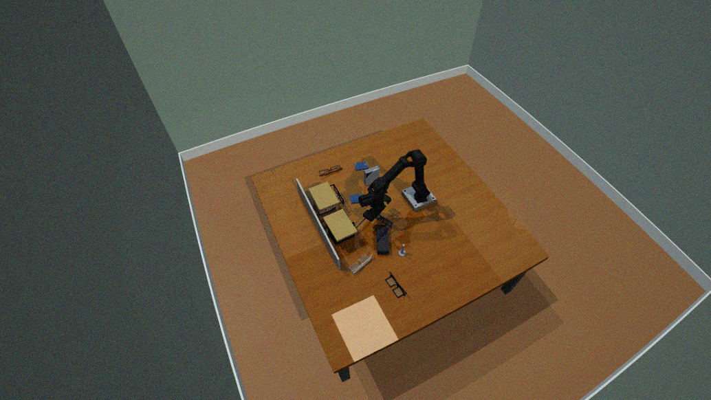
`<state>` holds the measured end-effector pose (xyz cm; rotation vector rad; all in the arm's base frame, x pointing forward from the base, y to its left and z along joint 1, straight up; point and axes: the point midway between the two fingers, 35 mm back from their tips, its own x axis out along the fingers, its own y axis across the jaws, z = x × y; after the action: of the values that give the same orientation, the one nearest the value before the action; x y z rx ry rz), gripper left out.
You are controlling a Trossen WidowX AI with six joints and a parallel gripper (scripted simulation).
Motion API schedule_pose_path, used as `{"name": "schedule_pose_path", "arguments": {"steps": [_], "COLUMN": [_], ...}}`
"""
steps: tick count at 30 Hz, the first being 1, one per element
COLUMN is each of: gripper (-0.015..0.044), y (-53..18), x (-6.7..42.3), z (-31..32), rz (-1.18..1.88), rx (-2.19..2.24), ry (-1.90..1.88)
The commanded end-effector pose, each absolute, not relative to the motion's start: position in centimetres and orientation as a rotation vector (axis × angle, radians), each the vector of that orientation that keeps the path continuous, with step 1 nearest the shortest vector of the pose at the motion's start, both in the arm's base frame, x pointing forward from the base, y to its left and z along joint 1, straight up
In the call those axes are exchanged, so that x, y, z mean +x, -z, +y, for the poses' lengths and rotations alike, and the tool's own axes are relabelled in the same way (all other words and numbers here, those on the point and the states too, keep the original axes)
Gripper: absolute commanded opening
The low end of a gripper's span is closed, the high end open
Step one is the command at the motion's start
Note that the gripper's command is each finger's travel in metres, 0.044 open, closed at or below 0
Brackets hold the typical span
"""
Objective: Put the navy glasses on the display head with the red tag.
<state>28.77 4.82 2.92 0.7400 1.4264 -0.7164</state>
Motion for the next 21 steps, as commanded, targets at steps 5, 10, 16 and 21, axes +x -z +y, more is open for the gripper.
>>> {"name": "schedule_pose_path", "arguments": {"steps": [5, 10, 16, 21], "gripper": [0.0107, 0.0107, 0.0107, 0.016], "y": [-3.3, -3.7, -8.3, -7.7], "x": [29.1, 29.2, 28.2, 28.5], "z": [5.1, 5.2, 4.5, 4.7], "rz": [1.427, 1.428, 1.429, 1.42], "rx": [0.743, 0.743, 0.743, 0.745], "ry": [0.717, 0.718, 0.718, 0.715]}}
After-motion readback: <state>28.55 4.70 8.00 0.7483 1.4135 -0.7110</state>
